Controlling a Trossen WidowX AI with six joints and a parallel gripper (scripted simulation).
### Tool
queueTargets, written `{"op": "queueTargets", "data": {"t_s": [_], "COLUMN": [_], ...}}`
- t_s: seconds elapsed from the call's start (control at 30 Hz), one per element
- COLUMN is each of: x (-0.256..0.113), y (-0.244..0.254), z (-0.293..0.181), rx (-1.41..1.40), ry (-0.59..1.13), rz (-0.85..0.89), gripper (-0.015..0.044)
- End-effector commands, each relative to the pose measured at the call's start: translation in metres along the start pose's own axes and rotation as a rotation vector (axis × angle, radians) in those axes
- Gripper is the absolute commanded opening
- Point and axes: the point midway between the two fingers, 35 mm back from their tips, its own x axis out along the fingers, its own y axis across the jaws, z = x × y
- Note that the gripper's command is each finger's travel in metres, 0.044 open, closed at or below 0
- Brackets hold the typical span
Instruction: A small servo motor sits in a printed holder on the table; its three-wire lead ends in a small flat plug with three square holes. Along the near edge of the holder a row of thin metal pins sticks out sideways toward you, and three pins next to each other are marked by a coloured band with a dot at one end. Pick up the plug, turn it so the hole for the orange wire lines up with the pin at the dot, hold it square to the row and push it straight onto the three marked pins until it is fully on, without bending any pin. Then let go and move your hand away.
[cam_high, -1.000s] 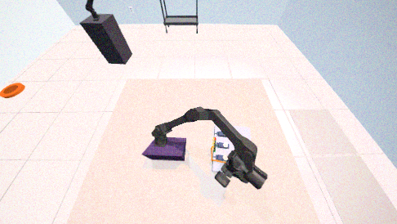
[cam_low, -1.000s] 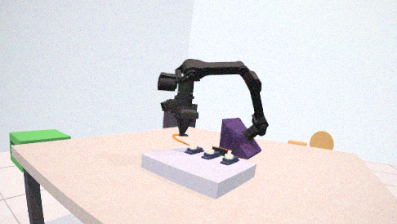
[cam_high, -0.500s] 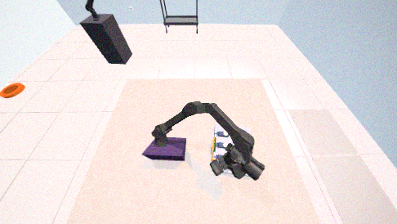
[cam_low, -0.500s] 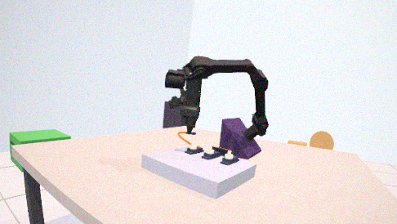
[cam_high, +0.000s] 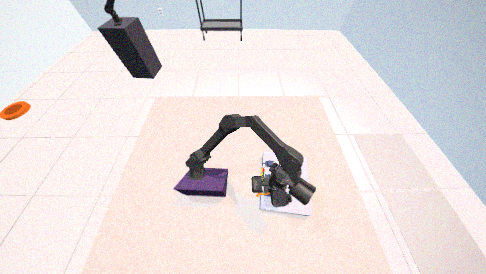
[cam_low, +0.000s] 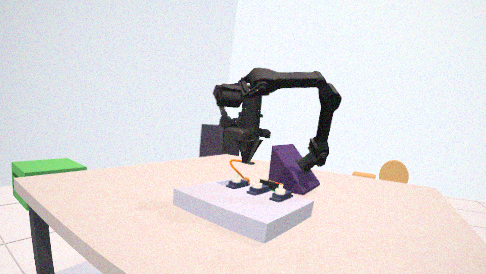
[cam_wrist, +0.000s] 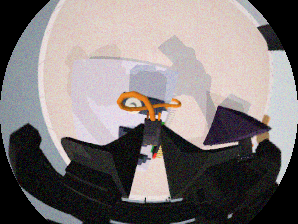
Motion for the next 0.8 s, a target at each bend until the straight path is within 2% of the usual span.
{"op": "queueTargets", "data": {"t_s": [0.0,0.77], "x": [-0.002,-0.001], "y": [-0.005,-0.044], "z": [-0.012,-0.067], "rx": [0.135,0.887], "ry": [0.002,0.005], "rz": [0.006,0.002], "gripper": [0.0,0.0]}}
